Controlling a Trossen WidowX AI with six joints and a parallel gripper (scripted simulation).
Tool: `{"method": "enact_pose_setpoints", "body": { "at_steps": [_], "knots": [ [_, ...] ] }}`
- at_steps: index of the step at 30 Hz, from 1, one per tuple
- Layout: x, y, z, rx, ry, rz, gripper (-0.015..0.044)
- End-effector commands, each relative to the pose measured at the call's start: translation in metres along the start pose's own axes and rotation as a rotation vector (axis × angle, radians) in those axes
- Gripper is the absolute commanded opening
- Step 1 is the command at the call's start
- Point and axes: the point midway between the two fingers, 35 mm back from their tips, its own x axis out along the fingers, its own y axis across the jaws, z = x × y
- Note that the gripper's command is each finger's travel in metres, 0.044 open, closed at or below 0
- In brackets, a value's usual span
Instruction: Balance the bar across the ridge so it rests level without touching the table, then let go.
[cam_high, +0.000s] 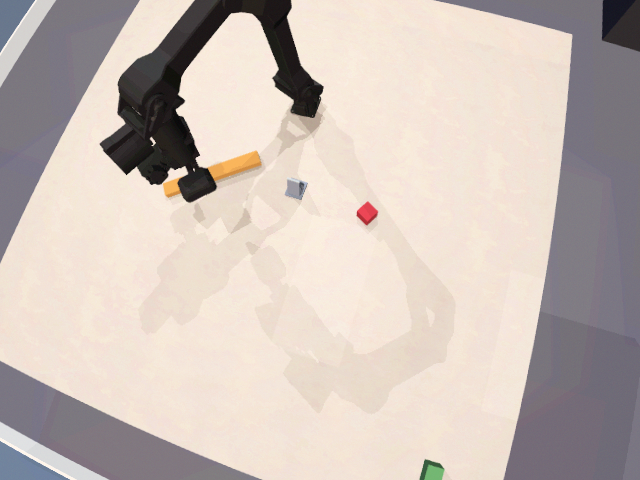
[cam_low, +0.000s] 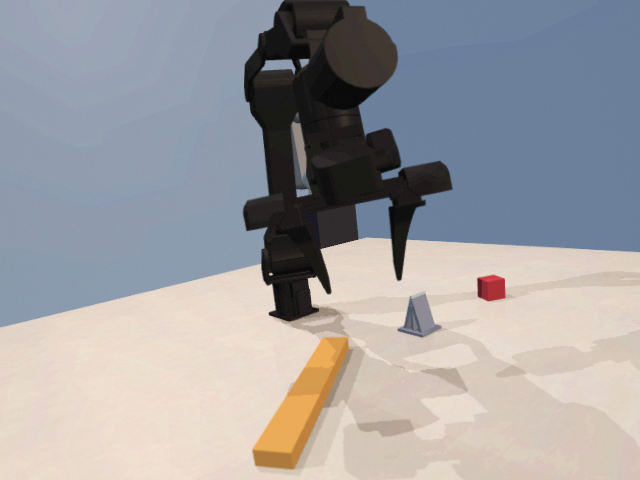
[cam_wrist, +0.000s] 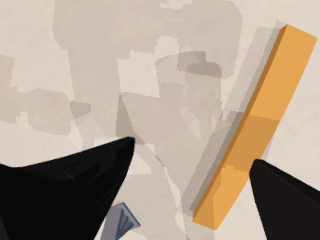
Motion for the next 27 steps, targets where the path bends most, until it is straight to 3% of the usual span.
{"method": "enact_pose_setpoints", "body": {
  "at_steps": [1, 10, 27],
  "knots": [
    [0.012, -0.021, 0.005, 0.061, 0.023, -0.036, 0.0315],
    [0.034, -0.069, 0.011, 0.181, 0.075, -0.109, 0.0315],
    [0.08, -0.074, 0.007, 0.183, 0.076, -0.111, 0.0315]
  ]
}}
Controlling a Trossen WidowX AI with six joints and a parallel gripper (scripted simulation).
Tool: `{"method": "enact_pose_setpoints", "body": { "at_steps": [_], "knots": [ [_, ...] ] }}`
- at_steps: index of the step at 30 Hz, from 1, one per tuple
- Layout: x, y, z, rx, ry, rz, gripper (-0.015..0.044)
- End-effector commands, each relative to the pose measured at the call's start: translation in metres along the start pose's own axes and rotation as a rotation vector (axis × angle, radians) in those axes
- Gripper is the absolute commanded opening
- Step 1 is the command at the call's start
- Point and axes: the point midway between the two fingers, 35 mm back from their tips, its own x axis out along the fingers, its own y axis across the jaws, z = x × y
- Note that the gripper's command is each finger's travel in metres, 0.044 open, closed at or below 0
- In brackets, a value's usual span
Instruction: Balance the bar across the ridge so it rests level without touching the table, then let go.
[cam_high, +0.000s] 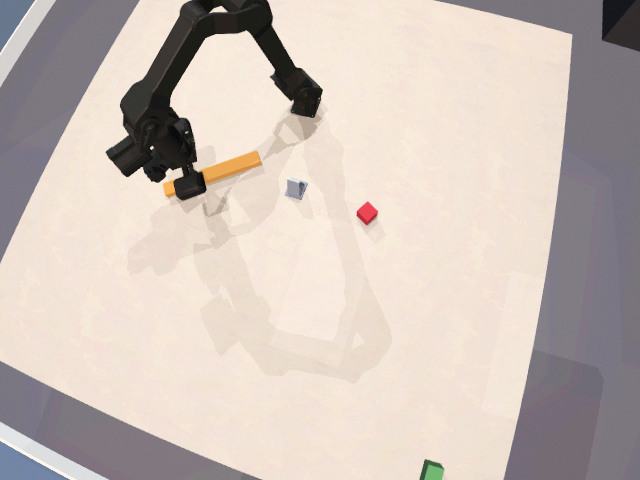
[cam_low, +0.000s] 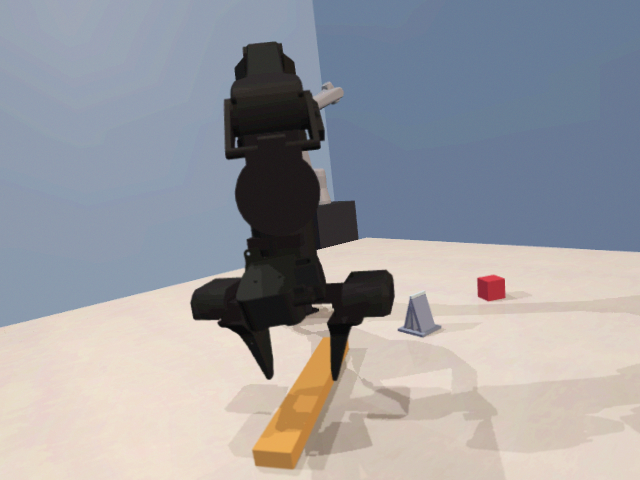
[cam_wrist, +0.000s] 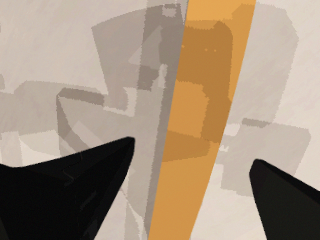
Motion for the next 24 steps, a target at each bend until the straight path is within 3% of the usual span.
{"method": "enact_pose_setpoints", "body": {
  "at_steps": [1, 24],
  "knots": [
    [0.003, 0.0, 0.001, 0.004, -0.005, -0.002, 0.0315],
    [0.028, 0.0, 0.001, 0.004, -0.005, -0.002, 0.0315]
  ]
}}
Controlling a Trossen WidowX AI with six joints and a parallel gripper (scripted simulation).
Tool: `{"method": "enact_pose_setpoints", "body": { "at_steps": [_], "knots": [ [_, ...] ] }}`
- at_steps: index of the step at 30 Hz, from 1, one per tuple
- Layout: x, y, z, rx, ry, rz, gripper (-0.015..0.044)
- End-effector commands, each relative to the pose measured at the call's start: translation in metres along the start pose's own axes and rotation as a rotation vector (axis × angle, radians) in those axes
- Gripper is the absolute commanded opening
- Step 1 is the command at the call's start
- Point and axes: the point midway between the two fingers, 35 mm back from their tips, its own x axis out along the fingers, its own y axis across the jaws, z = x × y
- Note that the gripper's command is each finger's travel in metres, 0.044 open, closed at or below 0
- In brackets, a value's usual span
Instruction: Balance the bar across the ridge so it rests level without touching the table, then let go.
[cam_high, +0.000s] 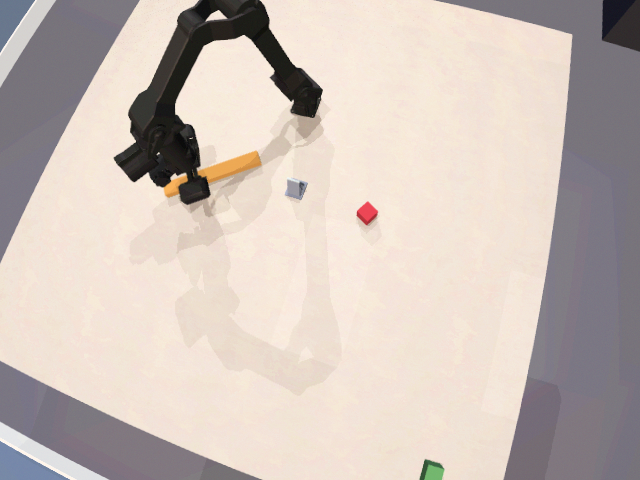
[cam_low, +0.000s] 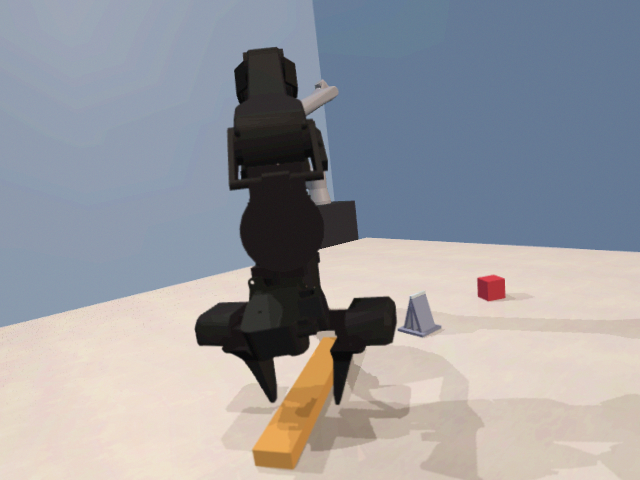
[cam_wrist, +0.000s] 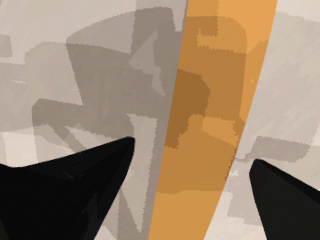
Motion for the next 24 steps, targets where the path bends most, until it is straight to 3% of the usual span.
{"method": "enact_pose_setpoints", "body": {
  "at_steps": [1, 7, 13, 21, 24],
  "knots": [
    [0.001, -0.0006, 0.0003, 0.004, -0.001, -0.003, 0.0315],
    [0.001, -0.0006, 0.0003, 0.004, -0.001, -0.003, 0.0315],
    [0.0004, 0.0, 0.0, 0.0, 0.0, 0.0, 0.0157],
    [0.0004, 0.0, 0.0, 0.0, 0.0, 0.0, 0.0104],
    [-0.0032, 0.0002, 0.0006, 0.0, 0.0, 0.0, 0.0025]
  ]
}}
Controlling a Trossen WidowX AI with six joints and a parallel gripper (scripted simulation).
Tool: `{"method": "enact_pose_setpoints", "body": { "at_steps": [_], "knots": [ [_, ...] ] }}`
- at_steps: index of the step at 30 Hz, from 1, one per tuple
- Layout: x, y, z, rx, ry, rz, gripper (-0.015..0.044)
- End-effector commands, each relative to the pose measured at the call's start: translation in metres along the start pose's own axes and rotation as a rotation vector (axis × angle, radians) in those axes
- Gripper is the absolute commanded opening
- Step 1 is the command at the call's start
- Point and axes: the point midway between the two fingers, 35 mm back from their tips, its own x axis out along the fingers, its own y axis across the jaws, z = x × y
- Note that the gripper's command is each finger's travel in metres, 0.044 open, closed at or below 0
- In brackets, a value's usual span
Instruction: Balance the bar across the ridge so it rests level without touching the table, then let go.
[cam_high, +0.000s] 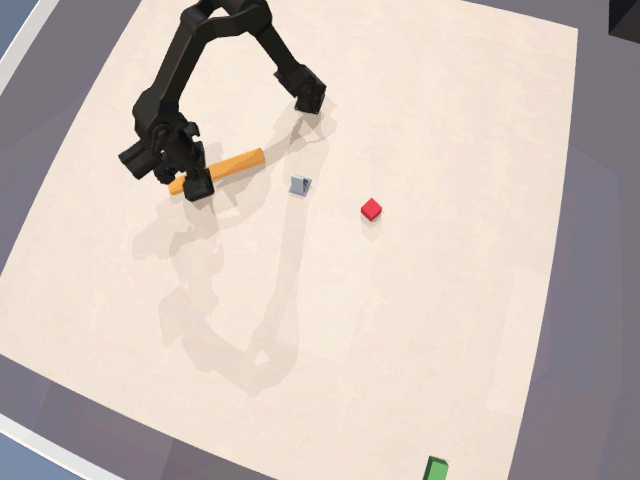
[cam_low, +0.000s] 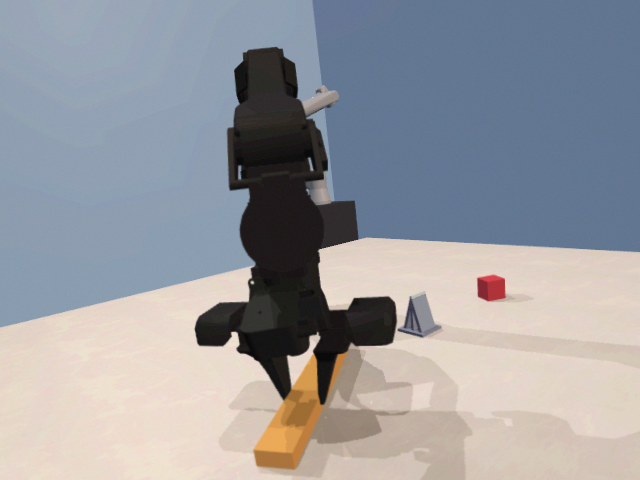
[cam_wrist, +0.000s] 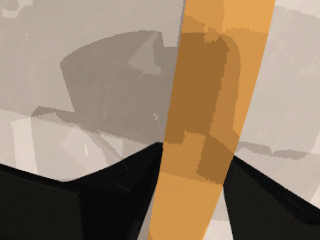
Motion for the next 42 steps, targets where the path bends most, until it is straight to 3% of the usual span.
{"method": "enact_pose_setpoints", "body": {
  "at_steps": [1, 42],
  "knots": [
    [-0.006, 0.0, 0.001, 0.0, -0.001, -0.001, 0.0],
    [-0.102, 0.004, -0.003, -0.019, -0.002, -0.003, 0.0]
  ]
}}
